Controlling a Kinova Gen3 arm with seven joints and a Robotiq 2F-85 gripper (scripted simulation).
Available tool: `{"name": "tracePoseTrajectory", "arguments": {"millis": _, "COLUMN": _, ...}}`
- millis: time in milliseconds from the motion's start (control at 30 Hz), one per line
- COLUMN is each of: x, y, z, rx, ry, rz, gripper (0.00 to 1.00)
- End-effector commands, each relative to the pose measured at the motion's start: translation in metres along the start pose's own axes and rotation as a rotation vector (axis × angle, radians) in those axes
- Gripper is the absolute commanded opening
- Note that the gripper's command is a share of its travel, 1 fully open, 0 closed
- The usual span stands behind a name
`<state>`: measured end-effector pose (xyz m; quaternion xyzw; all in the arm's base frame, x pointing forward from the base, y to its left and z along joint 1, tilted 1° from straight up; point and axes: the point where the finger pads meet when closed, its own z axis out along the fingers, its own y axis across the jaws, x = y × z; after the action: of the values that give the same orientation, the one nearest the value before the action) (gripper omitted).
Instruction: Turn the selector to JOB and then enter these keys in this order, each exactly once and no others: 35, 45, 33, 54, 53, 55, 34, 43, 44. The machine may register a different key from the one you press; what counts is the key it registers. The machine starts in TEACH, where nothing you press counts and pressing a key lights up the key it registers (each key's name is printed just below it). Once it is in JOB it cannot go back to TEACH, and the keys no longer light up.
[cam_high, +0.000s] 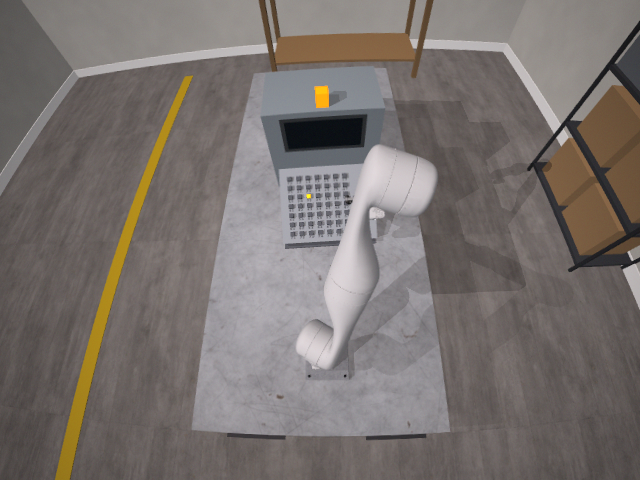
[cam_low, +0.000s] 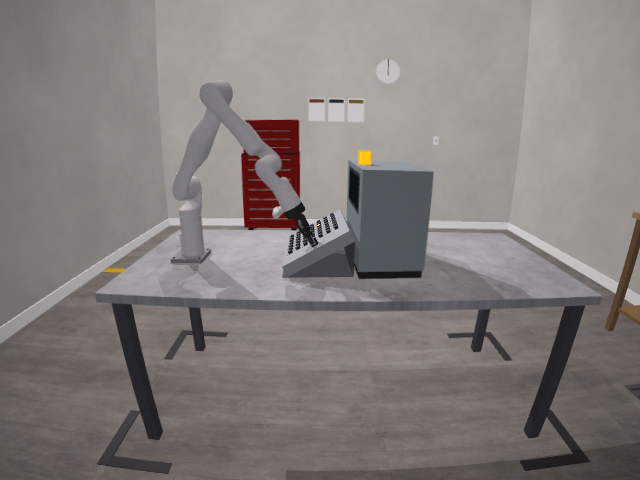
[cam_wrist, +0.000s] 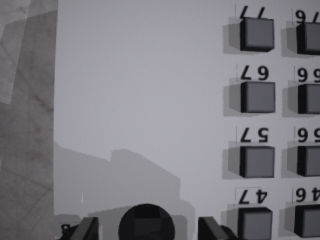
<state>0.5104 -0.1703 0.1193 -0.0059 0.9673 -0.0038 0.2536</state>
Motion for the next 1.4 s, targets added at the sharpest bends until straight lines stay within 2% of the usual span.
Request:
{"name": "tracePoseTrajectory", "arguments": {"millis": 0, "x": -0.0032, "y": -0.0017, "z": 0.0008, "rx": 0.004, "ry": -0.006, "rz": 0.008, "gripper": 0.60}}
{"name": "tracePoseTrajectory", "arguments": {"millis": 967, "x": -0.0032, "y": -0.0017, "z": 0.0008, "rx": 0.004, "ry": -0.006, "rz": 0.008, "gripper": 0.60}}
{"name": "tracePoseTrajectory", "arguments": {"millis": 1000, "x": -0.0032, "y": -0.0017, "z": 0.0008, "rx": 0.004, "ry": -0.006, "rz": 0.008, "gripper": 0.10}}
{"name": "tracePoseTrajectory", "arguments": {"millis": 1367, "x": -0.0027, "y": -0.0015, "z": 0.0009, "rx": 0.003, "ry": -0.005, "rz": 0.008, "gripper": 0.10}}
